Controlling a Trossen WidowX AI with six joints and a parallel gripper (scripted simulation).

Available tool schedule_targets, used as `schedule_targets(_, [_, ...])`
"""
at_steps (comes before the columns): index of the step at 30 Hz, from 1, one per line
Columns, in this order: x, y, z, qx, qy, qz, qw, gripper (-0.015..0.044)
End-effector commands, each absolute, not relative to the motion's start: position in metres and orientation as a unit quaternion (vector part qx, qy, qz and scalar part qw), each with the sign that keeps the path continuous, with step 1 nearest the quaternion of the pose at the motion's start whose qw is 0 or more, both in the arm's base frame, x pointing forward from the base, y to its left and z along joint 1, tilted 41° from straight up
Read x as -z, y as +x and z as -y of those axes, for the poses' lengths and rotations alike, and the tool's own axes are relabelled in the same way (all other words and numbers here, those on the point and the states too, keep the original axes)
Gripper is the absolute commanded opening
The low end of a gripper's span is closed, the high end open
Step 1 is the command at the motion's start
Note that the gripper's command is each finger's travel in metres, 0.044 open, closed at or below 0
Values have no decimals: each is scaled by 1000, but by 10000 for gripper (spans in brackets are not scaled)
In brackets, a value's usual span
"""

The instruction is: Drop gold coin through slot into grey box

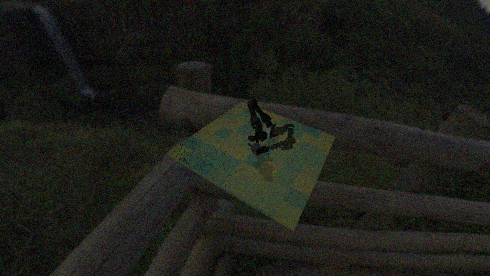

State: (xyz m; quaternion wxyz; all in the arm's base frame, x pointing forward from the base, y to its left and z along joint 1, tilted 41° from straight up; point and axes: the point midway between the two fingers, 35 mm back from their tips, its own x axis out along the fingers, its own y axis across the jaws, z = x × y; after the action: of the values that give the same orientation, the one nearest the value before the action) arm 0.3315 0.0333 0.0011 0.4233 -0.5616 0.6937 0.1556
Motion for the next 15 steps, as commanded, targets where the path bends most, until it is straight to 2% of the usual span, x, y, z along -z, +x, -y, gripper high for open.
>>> schedule_targets(1, [2,331,-33,-157,-562,-694,422,0])
schedule_targets(15, [2,331,-34,-157,-563,-694,422,0])
